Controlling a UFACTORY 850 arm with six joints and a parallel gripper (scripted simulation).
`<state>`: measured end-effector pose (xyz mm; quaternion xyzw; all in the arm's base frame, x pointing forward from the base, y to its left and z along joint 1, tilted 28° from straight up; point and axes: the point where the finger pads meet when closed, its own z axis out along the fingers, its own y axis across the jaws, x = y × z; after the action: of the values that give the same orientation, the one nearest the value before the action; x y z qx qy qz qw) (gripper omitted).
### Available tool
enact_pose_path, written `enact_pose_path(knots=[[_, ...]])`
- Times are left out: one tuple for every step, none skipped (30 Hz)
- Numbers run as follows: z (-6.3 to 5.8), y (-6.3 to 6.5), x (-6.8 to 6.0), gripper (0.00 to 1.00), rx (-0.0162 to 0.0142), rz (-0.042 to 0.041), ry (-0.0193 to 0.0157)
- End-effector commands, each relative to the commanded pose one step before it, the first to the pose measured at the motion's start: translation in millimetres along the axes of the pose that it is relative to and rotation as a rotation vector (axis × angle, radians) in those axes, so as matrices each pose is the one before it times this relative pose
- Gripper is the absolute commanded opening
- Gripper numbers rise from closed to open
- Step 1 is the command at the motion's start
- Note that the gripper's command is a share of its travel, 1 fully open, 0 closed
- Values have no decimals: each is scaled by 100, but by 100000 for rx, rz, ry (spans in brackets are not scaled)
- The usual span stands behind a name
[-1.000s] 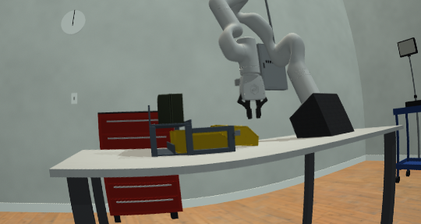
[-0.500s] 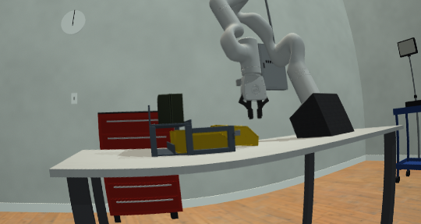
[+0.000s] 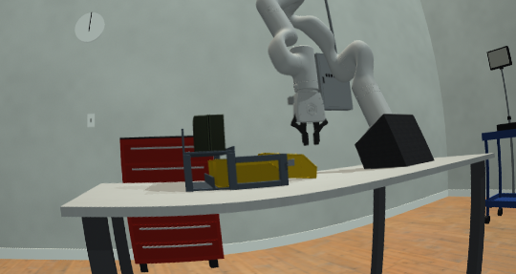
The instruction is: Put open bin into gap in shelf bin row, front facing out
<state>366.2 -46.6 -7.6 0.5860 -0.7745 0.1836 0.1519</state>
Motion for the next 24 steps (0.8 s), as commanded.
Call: enact_pose_path(knots=[[-120, -409, -32, 34, 134, 56, -65], [-23, -102, 0, 34, 0, 1, 0], [0, 0, 0, 34, 0, 0, 0], [0, 0, 0, 34, 0, 0, 0], [0, 0, 0, 34, 0, 0, 0], [0, 0, 0, 34, 0, 0, 0], [0, 0, 0, 34, 0, 0, 0], [0, 0, 0, 34, 0, 0, 0], [0, 0, 0, 34, 0, 0, 0], [0, 0, 0, 34, 0, 0, 0], [0, 0, 0, 34, 0, 0, 0], [0, 0, 0, 34, 0, 0, 0], [0, 0, 0, 34, 0, 0, 0], [0, 0, 0, 34, 0, 0, 0], [-10, -46, 0, 34, 0, -4, 0], [-12, -51, 0, 34, 0, 1, 0], [-12, -51, 0, 34, 0, 1, 0], [-12, -51, 0, 34, 0, 1, 0], [-12, -51, 0, 34, 0, 1, 0], [0, 0, 0, 34, 0, 0, 0], [0, 0, 0, 34, 0, 0, 0], [0, 0, 0, 34, 0, 0, 0], [0, 0, 0, 34, 0, 0, 0], [0, 0, 0, 34, 0, 0, 0]])
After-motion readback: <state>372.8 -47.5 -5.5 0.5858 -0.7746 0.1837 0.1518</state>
